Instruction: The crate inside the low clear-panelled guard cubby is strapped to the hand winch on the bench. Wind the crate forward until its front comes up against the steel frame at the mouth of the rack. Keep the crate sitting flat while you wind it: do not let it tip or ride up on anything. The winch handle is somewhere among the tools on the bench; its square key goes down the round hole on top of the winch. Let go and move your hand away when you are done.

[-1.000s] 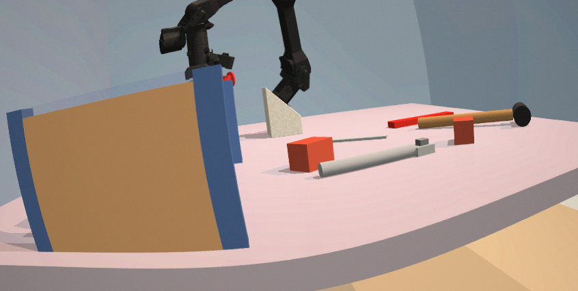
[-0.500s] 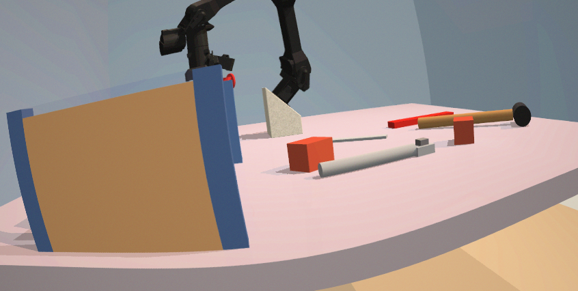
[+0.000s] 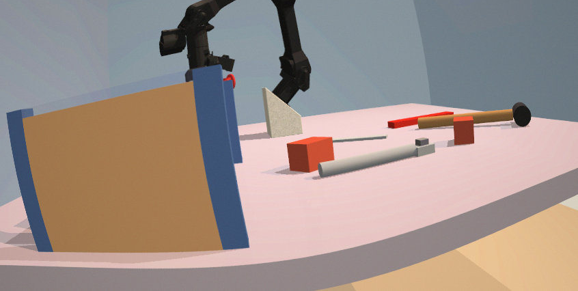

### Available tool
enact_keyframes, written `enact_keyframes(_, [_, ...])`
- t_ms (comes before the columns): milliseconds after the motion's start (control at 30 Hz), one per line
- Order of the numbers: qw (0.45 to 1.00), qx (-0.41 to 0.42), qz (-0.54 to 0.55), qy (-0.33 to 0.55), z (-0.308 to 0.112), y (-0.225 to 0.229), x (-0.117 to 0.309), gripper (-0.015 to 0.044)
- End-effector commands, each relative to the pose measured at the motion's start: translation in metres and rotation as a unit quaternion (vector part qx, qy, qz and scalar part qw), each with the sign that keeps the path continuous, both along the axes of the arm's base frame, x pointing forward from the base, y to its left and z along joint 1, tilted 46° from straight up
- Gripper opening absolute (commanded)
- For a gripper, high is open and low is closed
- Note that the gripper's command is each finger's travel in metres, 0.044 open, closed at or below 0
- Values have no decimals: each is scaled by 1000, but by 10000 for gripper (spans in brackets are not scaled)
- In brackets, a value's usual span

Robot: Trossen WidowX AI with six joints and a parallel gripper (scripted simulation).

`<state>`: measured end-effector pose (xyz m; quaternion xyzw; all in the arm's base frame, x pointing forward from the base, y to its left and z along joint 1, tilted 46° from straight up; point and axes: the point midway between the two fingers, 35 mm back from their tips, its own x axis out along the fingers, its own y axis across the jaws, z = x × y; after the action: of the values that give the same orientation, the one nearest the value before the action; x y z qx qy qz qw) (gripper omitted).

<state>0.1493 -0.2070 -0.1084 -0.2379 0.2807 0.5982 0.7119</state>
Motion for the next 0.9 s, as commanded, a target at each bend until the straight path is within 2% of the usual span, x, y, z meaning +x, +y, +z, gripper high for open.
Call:
enact_keyframes(0, [1000, 0, -2, 0, 0, 0, 0, 0])
enact_keyframes(433, [1000, 0, -3, 2, -2, 1, 1, 0])
enact_keyframes(867, [997, 10, -58, 55, -4, 2, 8, 0])
